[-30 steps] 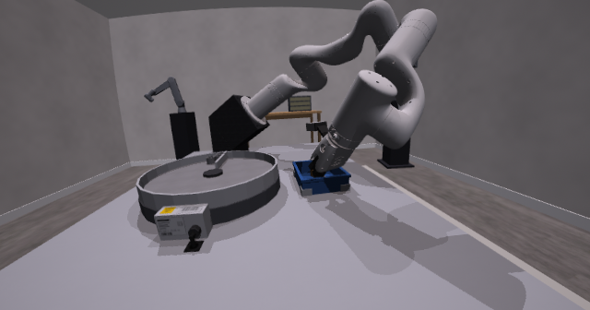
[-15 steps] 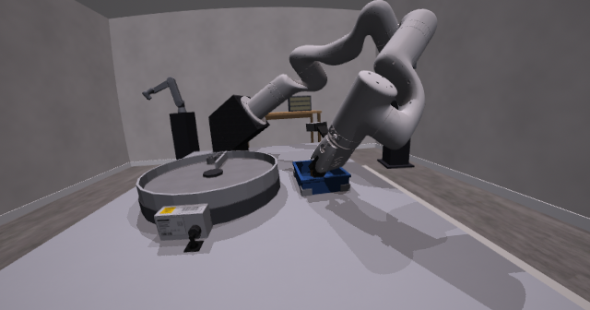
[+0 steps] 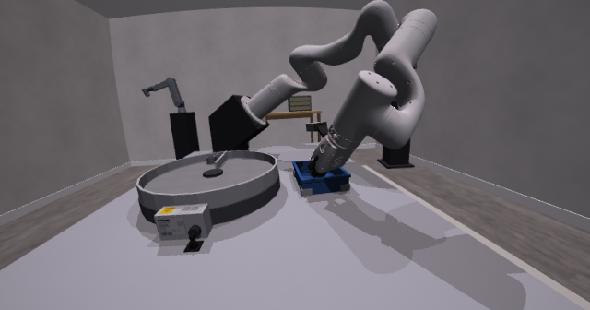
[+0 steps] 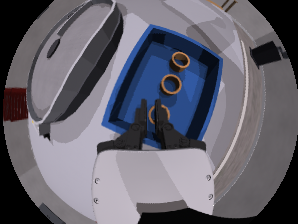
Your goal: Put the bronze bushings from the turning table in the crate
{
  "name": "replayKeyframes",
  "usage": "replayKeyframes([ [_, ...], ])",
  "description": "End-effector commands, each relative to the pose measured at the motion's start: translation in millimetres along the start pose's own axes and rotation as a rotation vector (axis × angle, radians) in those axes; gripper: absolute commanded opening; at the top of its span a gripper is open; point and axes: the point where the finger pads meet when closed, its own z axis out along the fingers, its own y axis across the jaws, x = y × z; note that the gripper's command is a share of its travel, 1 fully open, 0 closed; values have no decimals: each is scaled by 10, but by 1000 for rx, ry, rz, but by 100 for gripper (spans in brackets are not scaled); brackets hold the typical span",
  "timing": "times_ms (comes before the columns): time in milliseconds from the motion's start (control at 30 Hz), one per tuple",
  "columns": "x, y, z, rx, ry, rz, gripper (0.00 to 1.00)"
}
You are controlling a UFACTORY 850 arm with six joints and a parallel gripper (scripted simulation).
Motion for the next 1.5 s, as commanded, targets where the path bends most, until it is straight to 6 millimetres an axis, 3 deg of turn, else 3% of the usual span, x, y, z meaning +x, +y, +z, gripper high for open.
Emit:
replayKeyframes([
  [0, -1, -1, -7, 0, -1, 0, 12],
  [833, 15, -1, -26, 0, -1, 0, 12],
  [1067, 95, -1, -122, 0, -1, 0, 12],
  [1467, 441, -1, -531, 0, -1, 0, 12],
])
